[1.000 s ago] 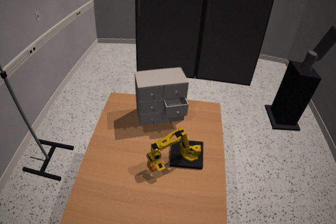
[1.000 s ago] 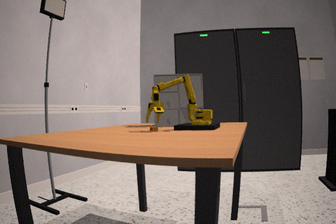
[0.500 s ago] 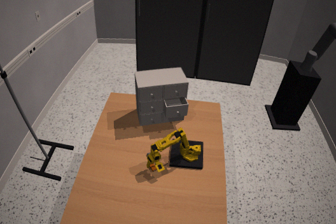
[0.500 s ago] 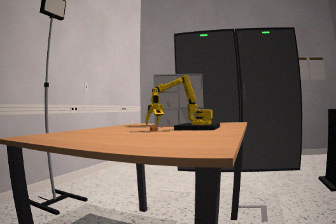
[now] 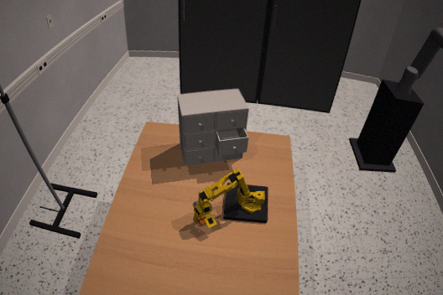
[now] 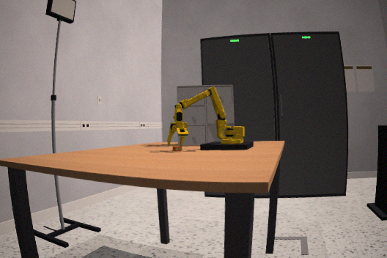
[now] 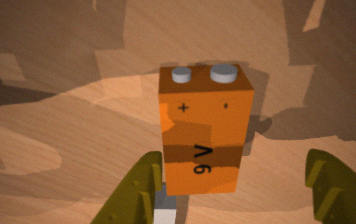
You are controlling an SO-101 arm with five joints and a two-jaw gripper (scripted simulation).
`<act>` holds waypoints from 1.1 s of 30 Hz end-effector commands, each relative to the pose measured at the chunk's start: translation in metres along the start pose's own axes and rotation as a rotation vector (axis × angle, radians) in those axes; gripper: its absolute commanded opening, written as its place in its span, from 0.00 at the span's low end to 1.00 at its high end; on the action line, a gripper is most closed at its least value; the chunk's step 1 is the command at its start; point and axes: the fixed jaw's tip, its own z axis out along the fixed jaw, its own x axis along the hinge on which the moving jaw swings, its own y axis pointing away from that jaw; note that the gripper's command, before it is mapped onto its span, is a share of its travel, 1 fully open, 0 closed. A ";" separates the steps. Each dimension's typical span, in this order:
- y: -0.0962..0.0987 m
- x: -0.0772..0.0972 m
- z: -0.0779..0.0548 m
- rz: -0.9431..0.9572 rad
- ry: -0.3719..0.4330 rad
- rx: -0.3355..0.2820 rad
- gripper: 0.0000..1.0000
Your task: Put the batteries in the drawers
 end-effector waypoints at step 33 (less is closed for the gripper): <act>0.007 -0.002 0.018 -0.008 -0.004 -0.021 0.30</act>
